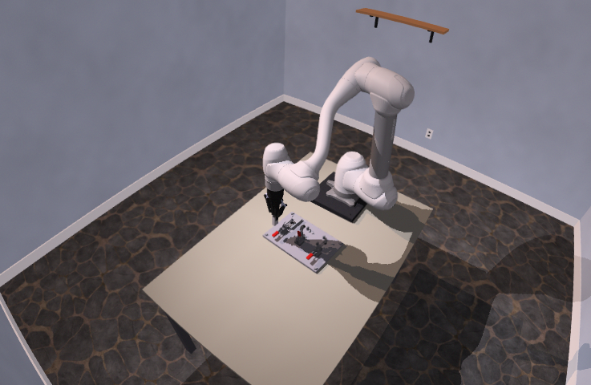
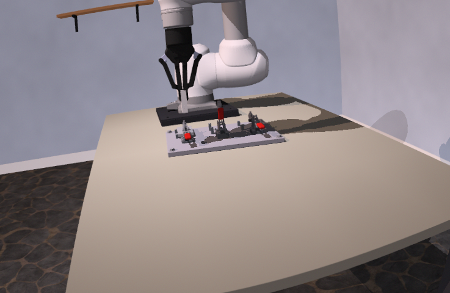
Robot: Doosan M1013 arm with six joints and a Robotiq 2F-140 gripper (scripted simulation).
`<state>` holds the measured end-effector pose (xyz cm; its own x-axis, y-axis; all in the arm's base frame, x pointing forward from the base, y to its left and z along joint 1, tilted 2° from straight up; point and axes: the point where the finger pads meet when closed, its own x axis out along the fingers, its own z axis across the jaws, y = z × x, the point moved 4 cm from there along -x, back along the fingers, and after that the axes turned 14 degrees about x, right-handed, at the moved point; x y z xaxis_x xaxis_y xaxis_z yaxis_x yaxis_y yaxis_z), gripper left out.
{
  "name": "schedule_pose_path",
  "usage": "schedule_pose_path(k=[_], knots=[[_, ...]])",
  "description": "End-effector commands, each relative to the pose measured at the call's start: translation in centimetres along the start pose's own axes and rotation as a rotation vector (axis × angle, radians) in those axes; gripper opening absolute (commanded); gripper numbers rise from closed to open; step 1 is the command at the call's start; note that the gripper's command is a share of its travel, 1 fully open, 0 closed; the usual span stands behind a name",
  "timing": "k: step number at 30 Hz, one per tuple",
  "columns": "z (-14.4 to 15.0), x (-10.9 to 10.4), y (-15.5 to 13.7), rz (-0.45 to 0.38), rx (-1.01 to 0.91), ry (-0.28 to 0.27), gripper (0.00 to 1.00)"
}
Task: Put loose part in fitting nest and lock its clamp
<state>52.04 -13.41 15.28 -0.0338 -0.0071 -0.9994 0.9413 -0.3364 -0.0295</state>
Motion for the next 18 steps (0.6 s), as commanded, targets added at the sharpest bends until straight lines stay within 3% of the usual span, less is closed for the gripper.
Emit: schedule_pose_path(k=[1, 10, 11, 18], knots=[[-0.16, -0.18, -0.07, -0.002, 0.004, 0.005, 0.1], [-0.16, -0.18, -0.07, -0.002, 0.004, 0.005, 0.1], [-0.16, -0.18, -0.07, -0.002, 0.004, 0.005, 1.0], [-0.16, -0.18, -0.07, -0.002, 0.004, 0.005, 1.0]])
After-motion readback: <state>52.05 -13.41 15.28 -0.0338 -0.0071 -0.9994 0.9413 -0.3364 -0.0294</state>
